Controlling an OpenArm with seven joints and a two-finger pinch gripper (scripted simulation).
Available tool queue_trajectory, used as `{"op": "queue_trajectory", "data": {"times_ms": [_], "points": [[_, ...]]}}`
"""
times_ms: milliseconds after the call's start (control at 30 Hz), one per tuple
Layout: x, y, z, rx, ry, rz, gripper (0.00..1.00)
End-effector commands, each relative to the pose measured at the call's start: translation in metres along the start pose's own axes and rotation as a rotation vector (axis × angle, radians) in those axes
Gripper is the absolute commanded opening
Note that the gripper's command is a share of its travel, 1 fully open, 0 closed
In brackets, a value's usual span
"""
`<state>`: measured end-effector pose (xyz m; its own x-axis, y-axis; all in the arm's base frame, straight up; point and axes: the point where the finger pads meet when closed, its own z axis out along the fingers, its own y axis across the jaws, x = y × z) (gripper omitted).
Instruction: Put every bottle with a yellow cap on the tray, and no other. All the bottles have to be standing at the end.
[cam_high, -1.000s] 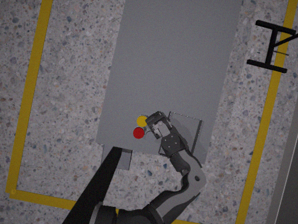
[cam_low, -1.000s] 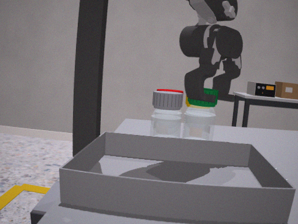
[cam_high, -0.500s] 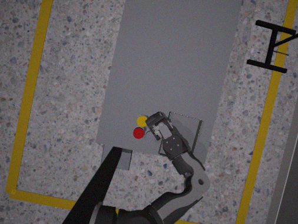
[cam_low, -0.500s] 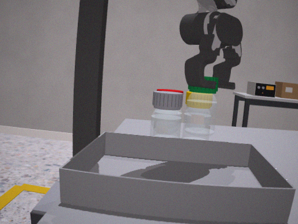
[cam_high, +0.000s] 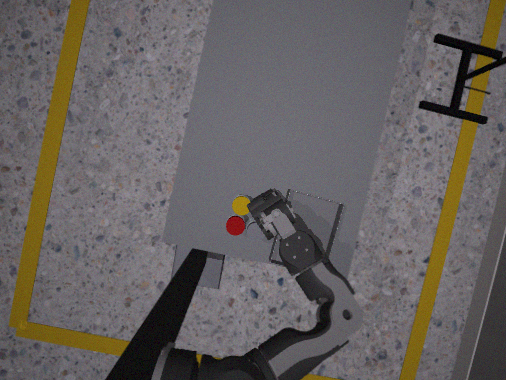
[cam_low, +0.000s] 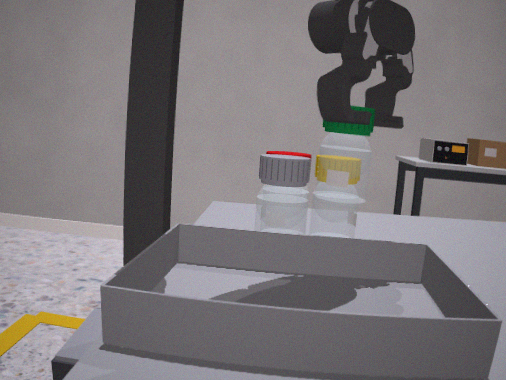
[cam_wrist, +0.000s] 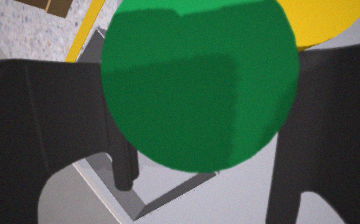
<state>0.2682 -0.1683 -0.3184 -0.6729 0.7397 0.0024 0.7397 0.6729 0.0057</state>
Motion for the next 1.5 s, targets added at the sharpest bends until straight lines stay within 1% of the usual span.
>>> {"op": "queue_trajectory", "data": {"times_ms": [0,267,500,833,1200,1467], "points": [[-0.001,0.001,-0.007,-0.004,-0.002,0.002,0.0],[-0.001,0.001,-0.031,0.0,-0.001,0.004,0.0],[-0.001,0.001,-0.031,0.0,-0.001,0.004,0.0],[-0.001,0.001,-0.054,0.0,-0.001,0.004,0.0],[-0.002,0.003,-0.053,-0.002,-0.002,0.002,0.0],[-0.011,0.014,-0.053,-0.002,-0.002,0.002,0.0]]}}
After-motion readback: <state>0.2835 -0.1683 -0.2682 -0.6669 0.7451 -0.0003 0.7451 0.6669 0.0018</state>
